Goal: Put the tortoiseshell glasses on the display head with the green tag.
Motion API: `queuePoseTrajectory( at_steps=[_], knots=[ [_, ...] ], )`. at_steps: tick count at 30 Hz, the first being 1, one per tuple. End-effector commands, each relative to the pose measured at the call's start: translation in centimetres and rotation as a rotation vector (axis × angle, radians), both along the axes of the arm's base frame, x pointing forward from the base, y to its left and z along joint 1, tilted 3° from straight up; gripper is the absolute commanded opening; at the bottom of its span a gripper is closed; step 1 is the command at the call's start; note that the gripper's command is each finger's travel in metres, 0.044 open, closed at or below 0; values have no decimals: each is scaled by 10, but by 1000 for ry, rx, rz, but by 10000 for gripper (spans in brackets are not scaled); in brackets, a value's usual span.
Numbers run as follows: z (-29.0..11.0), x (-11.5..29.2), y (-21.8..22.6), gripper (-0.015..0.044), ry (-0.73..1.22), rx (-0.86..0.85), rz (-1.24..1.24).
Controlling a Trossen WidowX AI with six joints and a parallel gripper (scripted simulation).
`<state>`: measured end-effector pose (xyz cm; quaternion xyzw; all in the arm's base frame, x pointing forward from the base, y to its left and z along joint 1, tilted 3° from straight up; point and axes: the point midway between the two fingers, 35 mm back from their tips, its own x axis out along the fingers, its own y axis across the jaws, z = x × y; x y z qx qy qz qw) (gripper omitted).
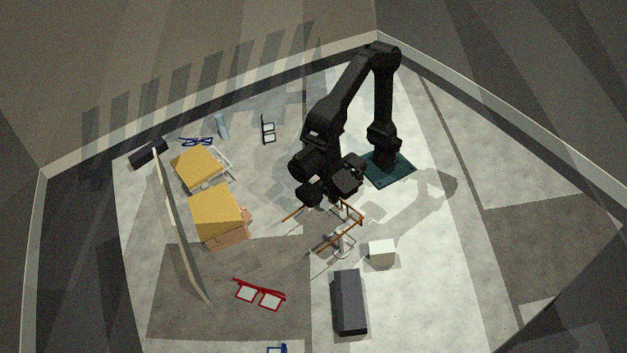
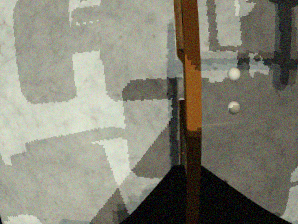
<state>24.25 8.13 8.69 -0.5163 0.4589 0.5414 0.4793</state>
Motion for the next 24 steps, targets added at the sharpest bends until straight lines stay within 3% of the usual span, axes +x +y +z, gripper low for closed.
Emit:
queuePoseTrajectory(
  at_steps=[1,14,24],
  knots=[
    [0,0,0,0,1,-1,-1],
    [3,-1,7,0,1,0,-1],
    [44,0,9,0,1,0,-1]
  ],
)
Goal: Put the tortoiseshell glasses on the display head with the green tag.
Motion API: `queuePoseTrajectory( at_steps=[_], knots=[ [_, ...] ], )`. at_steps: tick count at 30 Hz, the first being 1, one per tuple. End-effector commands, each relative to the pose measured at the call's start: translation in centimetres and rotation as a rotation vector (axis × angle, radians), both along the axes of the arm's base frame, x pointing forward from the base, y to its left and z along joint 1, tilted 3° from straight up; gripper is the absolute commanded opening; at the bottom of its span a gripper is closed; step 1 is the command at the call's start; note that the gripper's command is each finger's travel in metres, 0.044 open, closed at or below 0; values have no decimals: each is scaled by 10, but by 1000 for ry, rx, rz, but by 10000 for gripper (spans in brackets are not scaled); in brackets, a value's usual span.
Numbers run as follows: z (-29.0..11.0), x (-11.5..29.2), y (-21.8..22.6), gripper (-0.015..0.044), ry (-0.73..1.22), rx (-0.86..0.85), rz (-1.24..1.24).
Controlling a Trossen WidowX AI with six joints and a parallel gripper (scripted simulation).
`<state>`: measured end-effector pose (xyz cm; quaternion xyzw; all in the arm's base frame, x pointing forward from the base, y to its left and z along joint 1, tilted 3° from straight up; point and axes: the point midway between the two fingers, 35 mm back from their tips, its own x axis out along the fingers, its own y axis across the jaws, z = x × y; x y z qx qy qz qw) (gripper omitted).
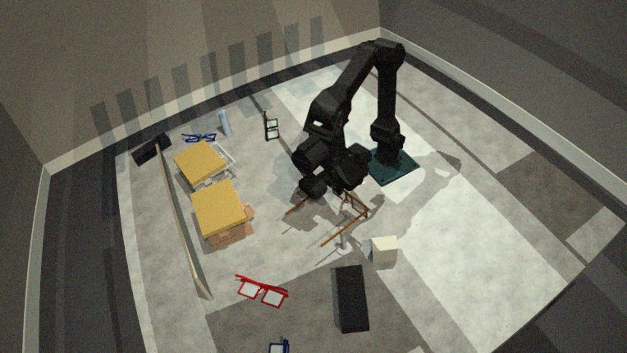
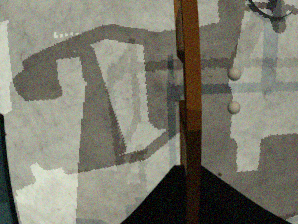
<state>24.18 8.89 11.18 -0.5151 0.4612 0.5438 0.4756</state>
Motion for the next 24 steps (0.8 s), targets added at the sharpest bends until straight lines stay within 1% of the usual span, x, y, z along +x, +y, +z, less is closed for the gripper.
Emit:
queuePoseTrajectory(
  at_steps=[1,4,11,24],
  knots=[
    [24,1,1,0,-8,3,-4],
    [35,0,2,0,-8,3,-4],
    [36,1,-1,0,-8,11,-4],
    [42,17,-40,0,-29,110,-5]
  ],
)
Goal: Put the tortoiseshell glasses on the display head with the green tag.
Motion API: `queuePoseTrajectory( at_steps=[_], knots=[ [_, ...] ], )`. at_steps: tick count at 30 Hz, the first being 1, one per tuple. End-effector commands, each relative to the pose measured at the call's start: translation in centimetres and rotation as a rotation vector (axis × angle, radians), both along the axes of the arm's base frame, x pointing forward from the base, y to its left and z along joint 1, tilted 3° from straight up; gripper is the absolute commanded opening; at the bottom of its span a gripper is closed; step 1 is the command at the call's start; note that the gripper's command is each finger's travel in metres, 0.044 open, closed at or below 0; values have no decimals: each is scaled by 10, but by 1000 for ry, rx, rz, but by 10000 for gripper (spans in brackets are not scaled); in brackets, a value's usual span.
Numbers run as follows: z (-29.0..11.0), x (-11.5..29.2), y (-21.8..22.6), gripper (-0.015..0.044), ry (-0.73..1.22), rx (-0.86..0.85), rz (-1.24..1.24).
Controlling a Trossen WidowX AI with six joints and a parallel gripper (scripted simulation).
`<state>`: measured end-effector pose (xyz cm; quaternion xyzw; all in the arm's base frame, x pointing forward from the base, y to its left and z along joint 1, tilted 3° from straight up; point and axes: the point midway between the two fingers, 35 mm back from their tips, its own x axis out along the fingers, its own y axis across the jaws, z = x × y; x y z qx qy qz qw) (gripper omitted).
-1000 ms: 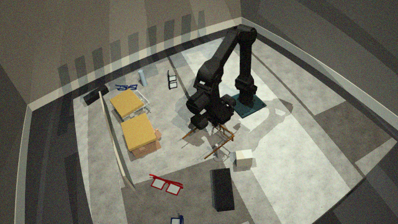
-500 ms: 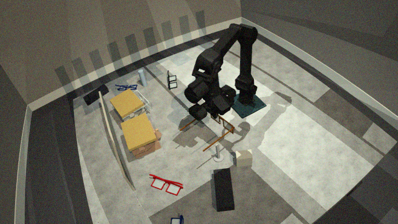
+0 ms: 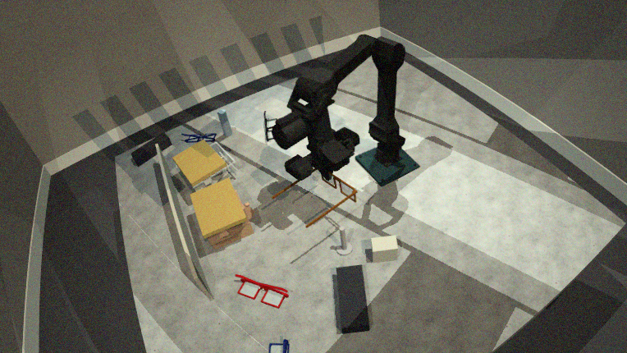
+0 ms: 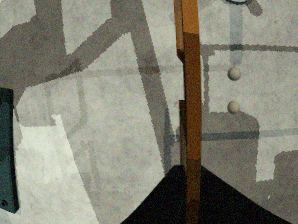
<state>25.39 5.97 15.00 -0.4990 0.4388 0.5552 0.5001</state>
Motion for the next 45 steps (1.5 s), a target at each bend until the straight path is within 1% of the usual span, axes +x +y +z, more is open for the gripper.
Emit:
queuePoseTrajectory(
  at_steps=[1,24,45],
  knots=[
    [4,6,-14,0,-18,43,2],
    [19,18,-96,0,-168,185,-1],
    [36,6,-177,0,-392,216,-3]
  ],
)
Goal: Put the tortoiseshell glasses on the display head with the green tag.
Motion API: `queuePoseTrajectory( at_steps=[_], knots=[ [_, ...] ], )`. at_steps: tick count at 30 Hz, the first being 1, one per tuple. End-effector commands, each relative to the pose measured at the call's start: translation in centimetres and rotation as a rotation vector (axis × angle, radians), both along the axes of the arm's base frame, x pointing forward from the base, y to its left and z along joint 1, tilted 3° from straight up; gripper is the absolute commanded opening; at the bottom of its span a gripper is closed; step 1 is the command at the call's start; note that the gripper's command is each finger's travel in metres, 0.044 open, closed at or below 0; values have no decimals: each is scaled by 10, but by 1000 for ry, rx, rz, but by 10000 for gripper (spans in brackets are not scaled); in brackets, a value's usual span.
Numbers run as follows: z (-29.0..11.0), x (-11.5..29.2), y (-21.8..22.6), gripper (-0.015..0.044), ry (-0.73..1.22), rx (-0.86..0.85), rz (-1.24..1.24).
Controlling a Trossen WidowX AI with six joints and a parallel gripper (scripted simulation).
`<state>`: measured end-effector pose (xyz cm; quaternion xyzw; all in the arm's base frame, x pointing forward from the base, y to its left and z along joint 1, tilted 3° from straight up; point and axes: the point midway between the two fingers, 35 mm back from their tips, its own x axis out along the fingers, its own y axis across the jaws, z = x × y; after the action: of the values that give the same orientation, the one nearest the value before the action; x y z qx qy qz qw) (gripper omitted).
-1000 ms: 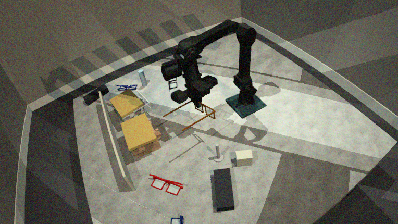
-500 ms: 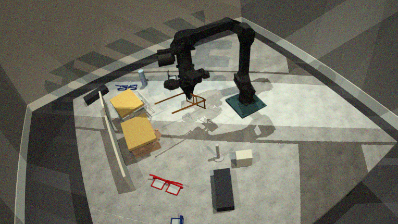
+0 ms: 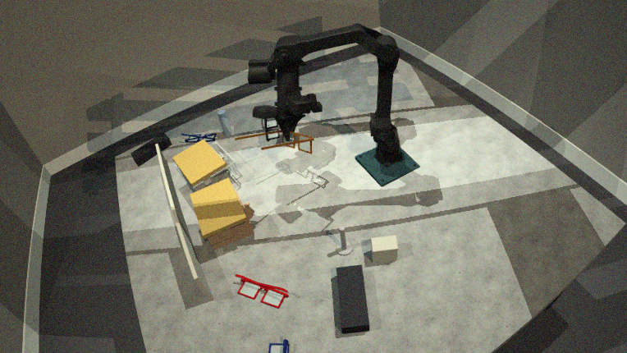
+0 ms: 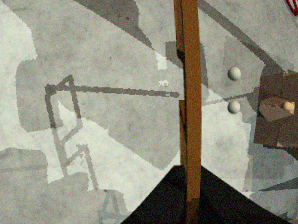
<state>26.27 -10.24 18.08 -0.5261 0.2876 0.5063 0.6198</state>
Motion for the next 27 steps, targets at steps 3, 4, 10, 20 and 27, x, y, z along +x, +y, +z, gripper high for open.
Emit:
queuePoseTrajectory(
  at_steps=[3,4,10,20,27],
  knots=[
    [8,-6,-26,0,-90,-8,-7],
    [9,-8,-30,0,-101,-10,-9],
    [15,-18,-53,0,-173,-31,-20],
    [25,-39,-90,0,-291,-90,-42],
    [33,-58,-114,0,-369,-149,-59]
  ],
)
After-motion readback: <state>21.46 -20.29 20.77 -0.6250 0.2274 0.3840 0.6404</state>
